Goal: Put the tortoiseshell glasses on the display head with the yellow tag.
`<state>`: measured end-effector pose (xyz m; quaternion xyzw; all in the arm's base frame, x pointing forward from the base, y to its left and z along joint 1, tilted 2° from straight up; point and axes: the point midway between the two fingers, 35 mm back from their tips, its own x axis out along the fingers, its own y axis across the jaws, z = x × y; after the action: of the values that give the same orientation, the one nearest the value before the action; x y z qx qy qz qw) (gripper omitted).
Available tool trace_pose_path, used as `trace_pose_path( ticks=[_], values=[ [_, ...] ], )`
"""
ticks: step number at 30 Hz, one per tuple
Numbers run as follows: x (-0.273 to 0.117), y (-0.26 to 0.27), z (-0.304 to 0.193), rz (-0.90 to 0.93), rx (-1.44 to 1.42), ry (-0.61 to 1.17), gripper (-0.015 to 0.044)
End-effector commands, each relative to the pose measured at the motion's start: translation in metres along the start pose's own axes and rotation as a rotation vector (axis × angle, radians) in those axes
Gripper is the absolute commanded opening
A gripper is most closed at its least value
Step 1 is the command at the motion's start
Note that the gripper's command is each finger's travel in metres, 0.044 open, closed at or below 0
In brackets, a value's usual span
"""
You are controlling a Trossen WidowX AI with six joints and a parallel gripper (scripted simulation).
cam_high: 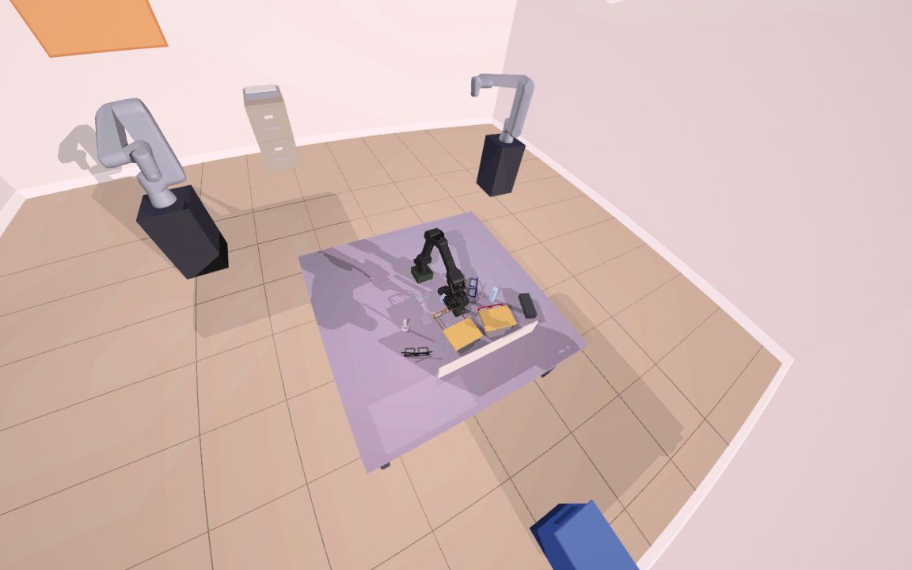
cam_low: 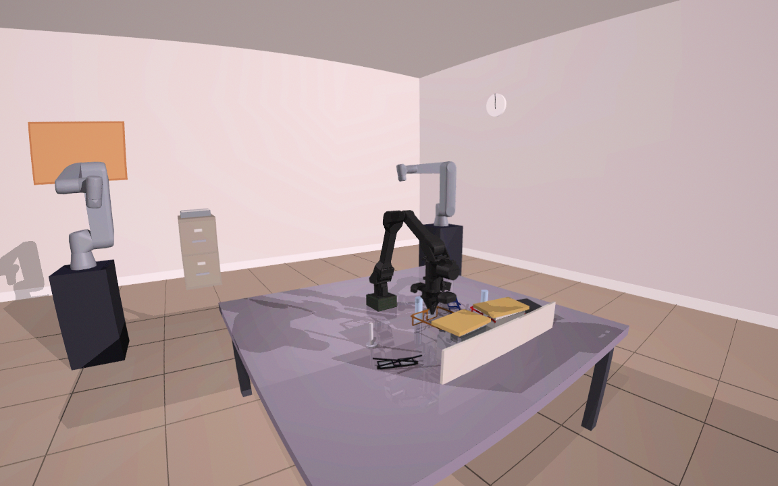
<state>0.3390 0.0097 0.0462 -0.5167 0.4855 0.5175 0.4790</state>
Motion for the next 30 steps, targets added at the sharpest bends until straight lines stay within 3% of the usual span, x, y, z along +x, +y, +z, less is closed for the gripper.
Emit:
trace_pose_path(
  ticks=[1, 30],
  values=[
    [0.0, -0.008, 0.001, -0.002, 0.003, -0.005, 0.0],
    [-0.001, -0.051, 0.001, -0.006, 0.003, -0.005, 0.0]
  ],
)
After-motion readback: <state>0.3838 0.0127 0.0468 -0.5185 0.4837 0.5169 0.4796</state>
